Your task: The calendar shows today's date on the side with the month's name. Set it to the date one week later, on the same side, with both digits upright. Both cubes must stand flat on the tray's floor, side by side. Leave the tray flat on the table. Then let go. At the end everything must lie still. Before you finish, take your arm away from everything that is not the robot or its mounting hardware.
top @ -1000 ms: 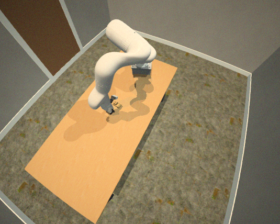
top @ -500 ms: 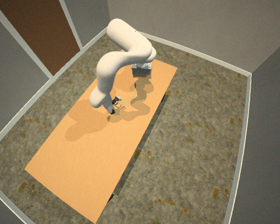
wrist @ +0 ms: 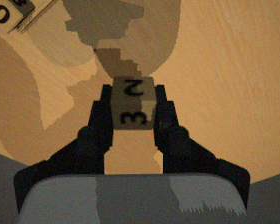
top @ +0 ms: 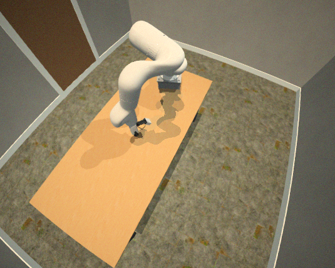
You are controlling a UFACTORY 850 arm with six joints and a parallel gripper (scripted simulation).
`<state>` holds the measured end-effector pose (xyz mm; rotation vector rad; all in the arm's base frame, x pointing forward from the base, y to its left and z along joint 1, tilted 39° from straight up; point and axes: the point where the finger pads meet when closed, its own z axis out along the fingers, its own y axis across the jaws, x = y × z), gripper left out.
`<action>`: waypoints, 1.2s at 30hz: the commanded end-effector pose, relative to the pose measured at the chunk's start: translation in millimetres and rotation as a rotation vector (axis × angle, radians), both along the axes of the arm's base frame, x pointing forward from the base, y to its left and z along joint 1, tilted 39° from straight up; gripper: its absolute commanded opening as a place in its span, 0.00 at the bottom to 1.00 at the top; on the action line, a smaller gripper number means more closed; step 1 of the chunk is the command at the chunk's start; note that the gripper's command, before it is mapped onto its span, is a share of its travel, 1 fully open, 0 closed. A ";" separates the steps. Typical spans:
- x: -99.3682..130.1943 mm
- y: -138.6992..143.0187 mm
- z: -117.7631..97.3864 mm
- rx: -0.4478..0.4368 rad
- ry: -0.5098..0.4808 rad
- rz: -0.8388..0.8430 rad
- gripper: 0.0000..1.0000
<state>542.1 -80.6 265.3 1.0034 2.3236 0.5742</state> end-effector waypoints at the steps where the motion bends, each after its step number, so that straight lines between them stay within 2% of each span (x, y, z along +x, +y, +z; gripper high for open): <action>1: -3.6 6.2 -1.4 0.104 0.039 -0.119 0.29; 4: -4.6 7.8 -2.0 0.129 0.046 -0.149 0.29; 6: -7.4 11.9 -3.5 0.194 0.063 -0.228 0.29; 18: -16.5 24.2 -8.4 0.398 0.117 -0.477 0.29; 21: -16.8 24.7 -8.6 0.406 0.119 -0.487 0.29; 22: -19.6 28.1 -10.1 0.465 0.135 -0.559 0.29; 36: -31.1 40.9 -16.1 0.697 0.198 -0.846 0.29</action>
